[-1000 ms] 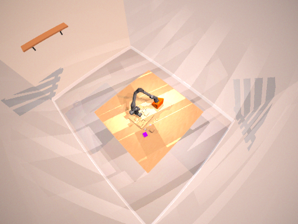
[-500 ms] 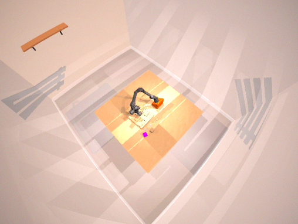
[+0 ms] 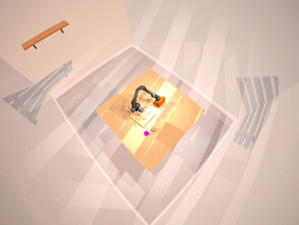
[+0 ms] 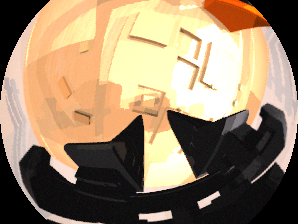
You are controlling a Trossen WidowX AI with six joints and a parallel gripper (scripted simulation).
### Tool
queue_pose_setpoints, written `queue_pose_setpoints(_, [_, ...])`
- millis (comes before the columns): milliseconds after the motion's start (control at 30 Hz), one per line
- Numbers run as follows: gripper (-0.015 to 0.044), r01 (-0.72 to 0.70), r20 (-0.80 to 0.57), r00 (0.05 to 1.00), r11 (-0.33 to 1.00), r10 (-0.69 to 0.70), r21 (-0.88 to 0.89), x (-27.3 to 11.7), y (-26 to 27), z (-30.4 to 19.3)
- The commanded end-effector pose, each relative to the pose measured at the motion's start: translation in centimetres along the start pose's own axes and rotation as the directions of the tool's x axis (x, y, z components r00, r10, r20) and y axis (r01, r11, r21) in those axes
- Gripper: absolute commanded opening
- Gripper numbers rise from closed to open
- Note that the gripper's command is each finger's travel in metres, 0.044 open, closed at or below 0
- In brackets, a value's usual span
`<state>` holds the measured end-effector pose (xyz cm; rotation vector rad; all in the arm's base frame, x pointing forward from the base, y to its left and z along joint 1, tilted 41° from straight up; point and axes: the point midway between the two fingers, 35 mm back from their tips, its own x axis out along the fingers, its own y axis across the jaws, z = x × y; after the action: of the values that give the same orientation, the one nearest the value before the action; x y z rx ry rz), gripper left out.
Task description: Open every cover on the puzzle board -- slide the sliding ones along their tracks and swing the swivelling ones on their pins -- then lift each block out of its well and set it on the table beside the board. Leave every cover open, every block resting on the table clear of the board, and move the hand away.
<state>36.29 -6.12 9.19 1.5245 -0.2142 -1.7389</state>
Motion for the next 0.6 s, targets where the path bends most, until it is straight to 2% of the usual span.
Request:
queue_pose_setpoints(0, [0.0144, -0.004, 0.000, 1.000, 0.992, 0.004, -0.127, -0.13, 0.11, 0.02])
queue_pose_setpoints(267, [0.0144, -0.003, 0.000, 1.000, 0.933, 0.004, -0.359, -0.15, 0.11, 0.02])
queue_pose_setpoints(567, [0.0144, -0.003, 0.000, 1.000, 0.803, 0.004, -0.596, -0.17, 0.12, 0.02])
